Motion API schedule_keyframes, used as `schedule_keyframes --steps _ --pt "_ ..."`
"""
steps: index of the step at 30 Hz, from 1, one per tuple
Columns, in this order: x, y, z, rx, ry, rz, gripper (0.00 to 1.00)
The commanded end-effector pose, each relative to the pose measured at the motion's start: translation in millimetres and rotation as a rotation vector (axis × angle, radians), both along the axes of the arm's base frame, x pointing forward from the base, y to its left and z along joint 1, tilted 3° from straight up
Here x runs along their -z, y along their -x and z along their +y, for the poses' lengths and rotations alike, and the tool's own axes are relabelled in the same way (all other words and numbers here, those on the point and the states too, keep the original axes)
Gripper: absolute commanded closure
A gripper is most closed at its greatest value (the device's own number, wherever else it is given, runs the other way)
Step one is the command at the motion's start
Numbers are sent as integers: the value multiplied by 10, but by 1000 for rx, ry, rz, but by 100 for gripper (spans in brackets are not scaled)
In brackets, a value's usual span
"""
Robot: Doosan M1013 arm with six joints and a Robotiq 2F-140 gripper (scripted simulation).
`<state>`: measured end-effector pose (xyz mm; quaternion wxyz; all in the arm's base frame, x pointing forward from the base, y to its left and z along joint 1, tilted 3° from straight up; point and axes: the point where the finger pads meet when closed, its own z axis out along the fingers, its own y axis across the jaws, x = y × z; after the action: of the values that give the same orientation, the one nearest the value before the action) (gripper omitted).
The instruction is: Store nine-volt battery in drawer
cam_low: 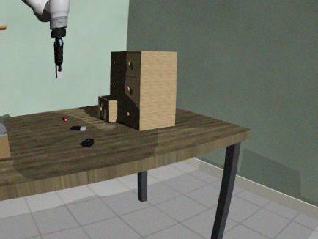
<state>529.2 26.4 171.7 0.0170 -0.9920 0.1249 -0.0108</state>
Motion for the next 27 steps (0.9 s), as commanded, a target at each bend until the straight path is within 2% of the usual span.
schedule_keyframes --steps 1,11,27 --pt "-13 13 1 -1 -4 17 80" --pt "-47 44 8 -2 -14 56 80" --pt "-50 47 8 -2 -15 59 80"
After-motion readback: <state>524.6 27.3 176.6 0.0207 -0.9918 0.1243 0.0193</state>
